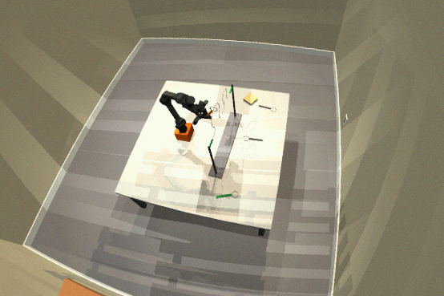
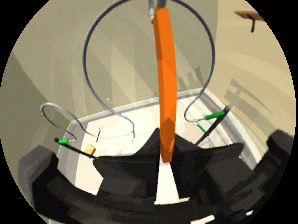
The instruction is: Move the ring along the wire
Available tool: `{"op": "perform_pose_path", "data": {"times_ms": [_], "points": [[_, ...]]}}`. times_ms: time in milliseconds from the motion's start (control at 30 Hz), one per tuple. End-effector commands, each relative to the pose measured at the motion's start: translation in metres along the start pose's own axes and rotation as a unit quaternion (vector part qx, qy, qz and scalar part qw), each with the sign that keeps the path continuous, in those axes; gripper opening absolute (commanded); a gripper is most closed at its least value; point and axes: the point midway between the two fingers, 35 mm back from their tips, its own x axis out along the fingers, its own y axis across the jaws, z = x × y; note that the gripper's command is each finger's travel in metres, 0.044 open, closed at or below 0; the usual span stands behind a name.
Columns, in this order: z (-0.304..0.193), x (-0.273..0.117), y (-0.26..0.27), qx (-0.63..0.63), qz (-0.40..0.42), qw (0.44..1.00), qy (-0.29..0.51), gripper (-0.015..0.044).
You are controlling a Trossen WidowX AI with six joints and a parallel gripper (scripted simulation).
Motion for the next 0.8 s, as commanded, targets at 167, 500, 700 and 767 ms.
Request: {"op": "perform_pose_path", "data": {"times_ms": [167, 500, 700, 767], "points": [[-0.001, 0.001, -0.005, -0.052, -0.030, 0.998, -0.007, -0.0150], [0.000, 0.001, -0.009, -0.106, -0.060, 0.992, -0.015, -0.0150], [0.001, 0.001, -0.012, -0.138, -0.078, 0.987, -0.019, -0.0150], [0.001, 0.001, -0.013, -0.148, -0.084, 0.985, -0.021, -0.0150]]}}
